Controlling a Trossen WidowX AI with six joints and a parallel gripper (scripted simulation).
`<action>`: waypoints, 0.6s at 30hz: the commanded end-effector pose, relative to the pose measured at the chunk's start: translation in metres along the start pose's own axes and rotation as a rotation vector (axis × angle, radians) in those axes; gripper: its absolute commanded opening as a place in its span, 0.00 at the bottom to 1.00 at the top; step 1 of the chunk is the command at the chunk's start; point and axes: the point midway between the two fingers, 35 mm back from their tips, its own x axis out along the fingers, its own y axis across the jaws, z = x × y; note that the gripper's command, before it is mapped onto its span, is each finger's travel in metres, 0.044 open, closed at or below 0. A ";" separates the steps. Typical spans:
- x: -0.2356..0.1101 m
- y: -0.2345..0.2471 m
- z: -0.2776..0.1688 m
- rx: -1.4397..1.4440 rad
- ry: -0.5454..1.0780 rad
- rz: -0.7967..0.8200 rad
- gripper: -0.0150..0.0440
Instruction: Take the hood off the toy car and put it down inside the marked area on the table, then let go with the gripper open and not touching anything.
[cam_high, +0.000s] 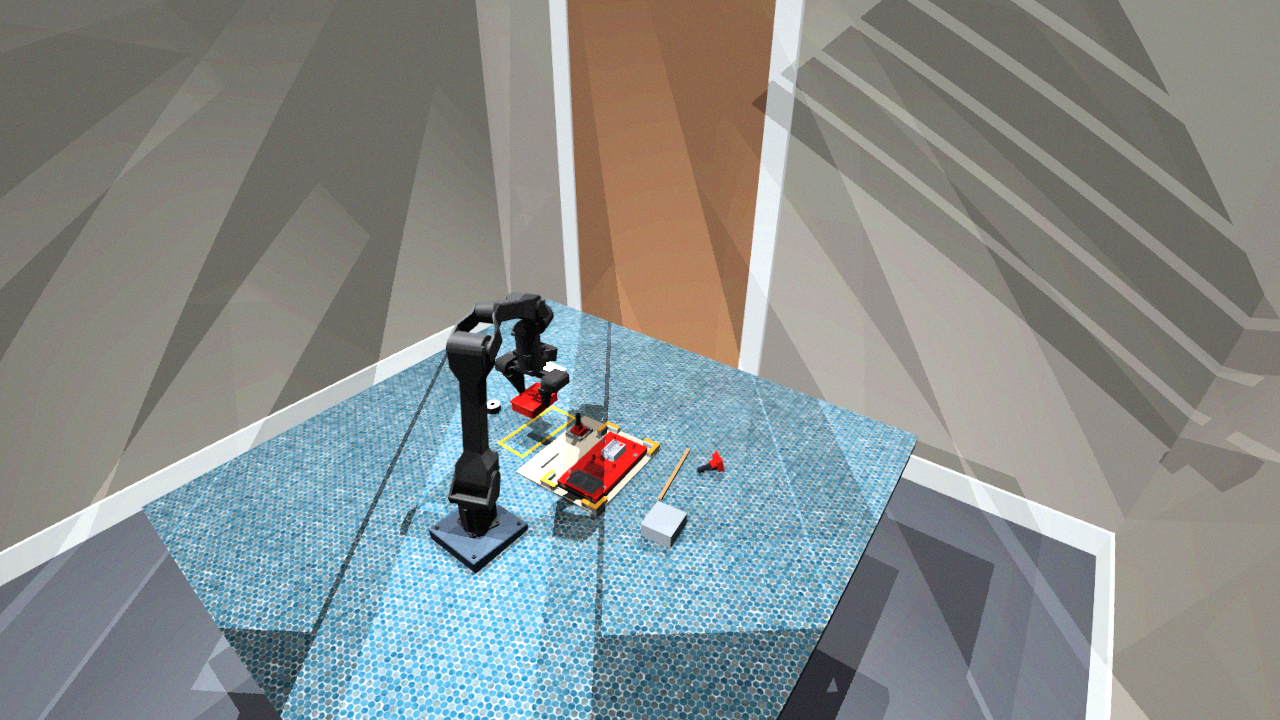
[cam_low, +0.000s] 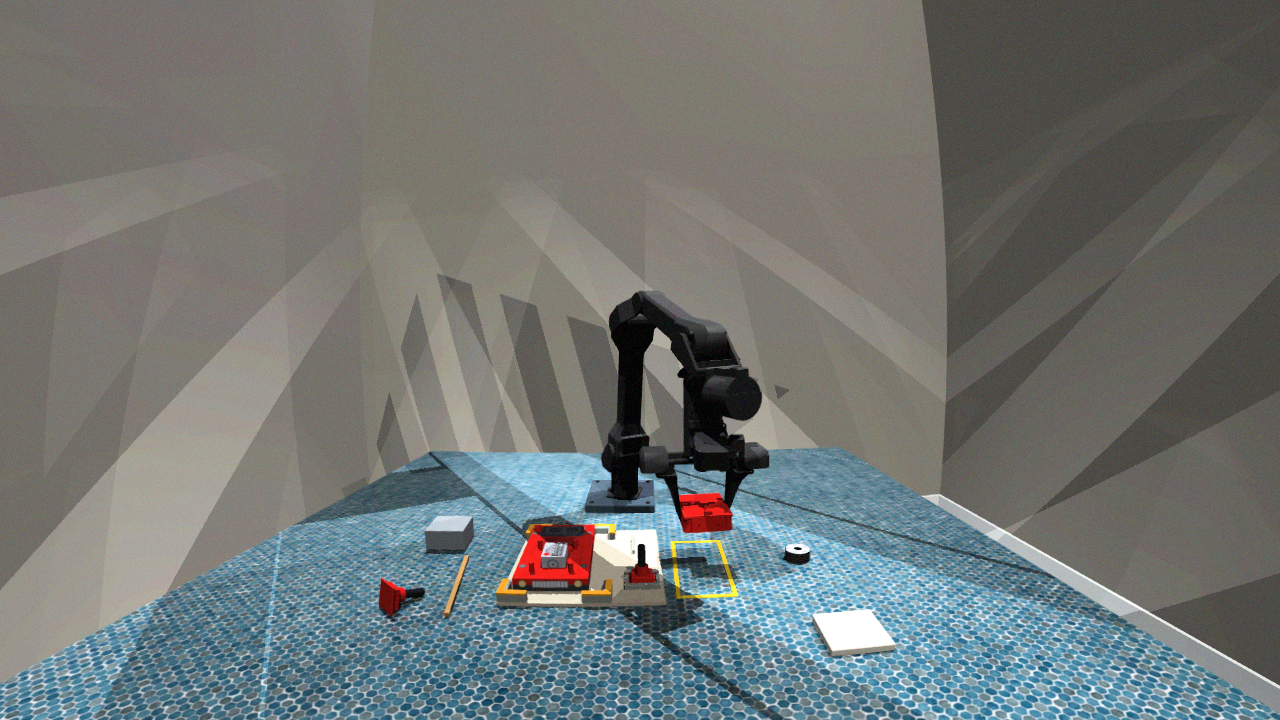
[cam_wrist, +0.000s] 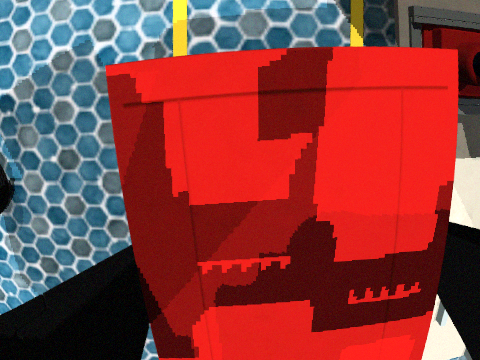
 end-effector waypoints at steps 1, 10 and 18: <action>0.005 -0.001 0.000 0.003 0.001 -0.004 0.25; 0.013 -0.001 0.000 0.003 0.001 -0.004 0.25; 0.020 -0.001 0.000 0.003 0.001 -0.004 0.25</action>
